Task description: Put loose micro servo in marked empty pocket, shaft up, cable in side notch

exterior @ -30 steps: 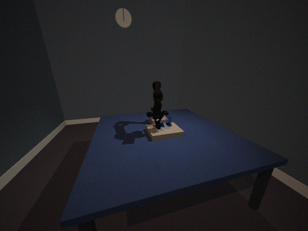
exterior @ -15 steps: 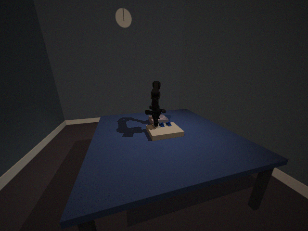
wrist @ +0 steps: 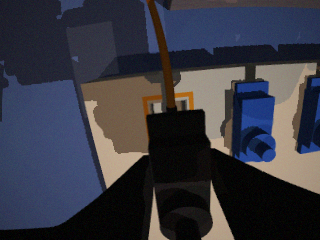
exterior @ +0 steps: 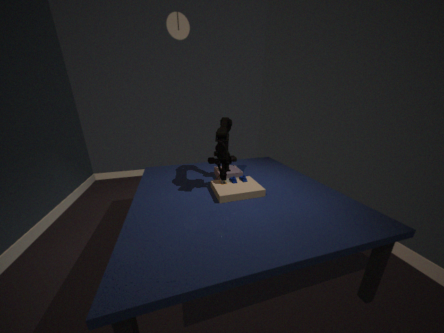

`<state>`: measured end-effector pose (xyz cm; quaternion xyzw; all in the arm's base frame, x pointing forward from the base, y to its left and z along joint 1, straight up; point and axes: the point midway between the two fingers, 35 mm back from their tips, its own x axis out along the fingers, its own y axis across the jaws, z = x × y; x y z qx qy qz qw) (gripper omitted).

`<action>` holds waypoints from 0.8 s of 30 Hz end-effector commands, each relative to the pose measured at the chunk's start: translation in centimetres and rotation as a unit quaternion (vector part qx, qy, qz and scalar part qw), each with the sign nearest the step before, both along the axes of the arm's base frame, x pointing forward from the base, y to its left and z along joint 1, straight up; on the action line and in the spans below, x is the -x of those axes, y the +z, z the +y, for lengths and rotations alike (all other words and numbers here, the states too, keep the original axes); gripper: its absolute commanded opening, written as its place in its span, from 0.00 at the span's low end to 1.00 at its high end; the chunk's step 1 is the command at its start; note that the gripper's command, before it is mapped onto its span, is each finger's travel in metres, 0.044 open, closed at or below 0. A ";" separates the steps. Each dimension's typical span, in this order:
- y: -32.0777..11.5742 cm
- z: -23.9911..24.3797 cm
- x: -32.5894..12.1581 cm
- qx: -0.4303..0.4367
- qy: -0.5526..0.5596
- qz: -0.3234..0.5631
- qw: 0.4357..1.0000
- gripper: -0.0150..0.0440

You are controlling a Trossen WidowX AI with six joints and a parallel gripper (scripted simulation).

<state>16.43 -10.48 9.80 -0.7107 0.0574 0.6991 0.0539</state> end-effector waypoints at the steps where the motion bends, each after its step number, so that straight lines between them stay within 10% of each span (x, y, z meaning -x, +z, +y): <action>1: -0.5 -0.1 0.1 0.002 0.002 0.000 1.000 0.25; 24: -2.0 -0.1 0.0 0.002 0.002 0.000 1.000 0.25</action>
